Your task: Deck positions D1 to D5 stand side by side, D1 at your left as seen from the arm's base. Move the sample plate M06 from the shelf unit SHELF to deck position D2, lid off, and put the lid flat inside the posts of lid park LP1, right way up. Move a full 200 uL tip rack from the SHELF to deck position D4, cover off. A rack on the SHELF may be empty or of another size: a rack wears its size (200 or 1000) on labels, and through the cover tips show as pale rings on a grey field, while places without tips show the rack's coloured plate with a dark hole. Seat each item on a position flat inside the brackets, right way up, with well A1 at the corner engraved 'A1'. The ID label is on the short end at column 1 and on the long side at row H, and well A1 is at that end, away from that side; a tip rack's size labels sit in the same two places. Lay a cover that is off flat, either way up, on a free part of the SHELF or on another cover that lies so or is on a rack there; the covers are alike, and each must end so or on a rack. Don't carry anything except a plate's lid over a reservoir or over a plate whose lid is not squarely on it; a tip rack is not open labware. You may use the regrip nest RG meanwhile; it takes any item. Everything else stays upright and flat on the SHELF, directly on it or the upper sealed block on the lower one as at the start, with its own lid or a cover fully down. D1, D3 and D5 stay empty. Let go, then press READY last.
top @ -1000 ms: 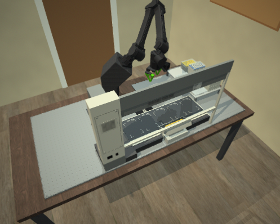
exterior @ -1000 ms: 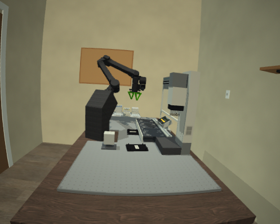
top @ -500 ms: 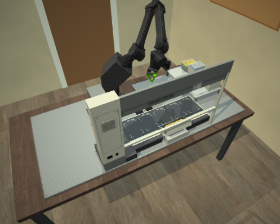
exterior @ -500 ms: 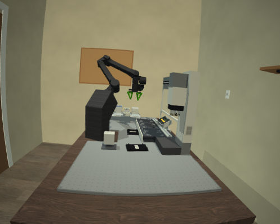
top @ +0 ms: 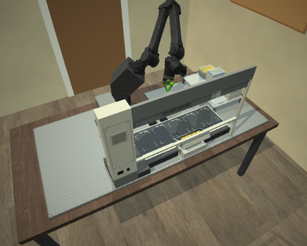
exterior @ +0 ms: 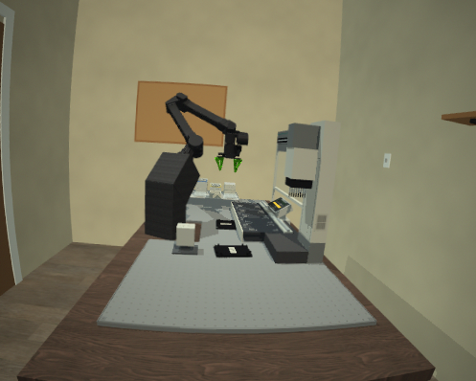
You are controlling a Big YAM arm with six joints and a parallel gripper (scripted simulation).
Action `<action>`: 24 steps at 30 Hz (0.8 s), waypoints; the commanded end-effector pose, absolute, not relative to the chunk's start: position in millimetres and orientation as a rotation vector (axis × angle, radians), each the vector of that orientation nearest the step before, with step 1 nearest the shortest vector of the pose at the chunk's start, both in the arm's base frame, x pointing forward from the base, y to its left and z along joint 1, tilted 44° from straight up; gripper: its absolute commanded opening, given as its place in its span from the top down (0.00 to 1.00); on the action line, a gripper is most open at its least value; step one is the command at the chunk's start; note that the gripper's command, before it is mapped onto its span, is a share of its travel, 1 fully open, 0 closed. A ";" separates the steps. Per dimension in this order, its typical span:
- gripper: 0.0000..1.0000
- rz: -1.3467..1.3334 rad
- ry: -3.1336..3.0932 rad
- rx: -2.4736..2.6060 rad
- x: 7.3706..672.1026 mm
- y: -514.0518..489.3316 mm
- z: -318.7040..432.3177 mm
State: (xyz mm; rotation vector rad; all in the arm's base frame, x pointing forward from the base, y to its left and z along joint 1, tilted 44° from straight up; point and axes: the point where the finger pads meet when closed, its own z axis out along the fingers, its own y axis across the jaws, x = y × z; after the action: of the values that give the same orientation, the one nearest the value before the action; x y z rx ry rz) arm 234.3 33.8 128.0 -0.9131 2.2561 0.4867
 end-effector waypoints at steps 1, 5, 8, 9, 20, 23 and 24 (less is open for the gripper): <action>0.00 0.384 2.151 -1.042 247.2 29.2 145.8; 0.00 0.347 2.102 -1.124 247.1 29.3 145.8; 0.00 0.337 2.089 -1.144 247.2 29.1 145.8; 0.00 0.328 2.076 -1.164 247.2 29.2 145.8; 0.00 0.224 1.925 -1.378 247.0 29.4 145.6; 0.00 0.204 1.896 -1.415 247.0 29.4 145.6; 0.00 0.204 1.896 -1.415 247.0 29.4 145.6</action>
State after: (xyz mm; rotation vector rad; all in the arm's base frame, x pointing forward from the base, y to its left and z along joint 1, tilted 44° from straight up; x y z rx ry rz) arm 234.3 33.8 128.1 -1.3480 1.9814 0.2916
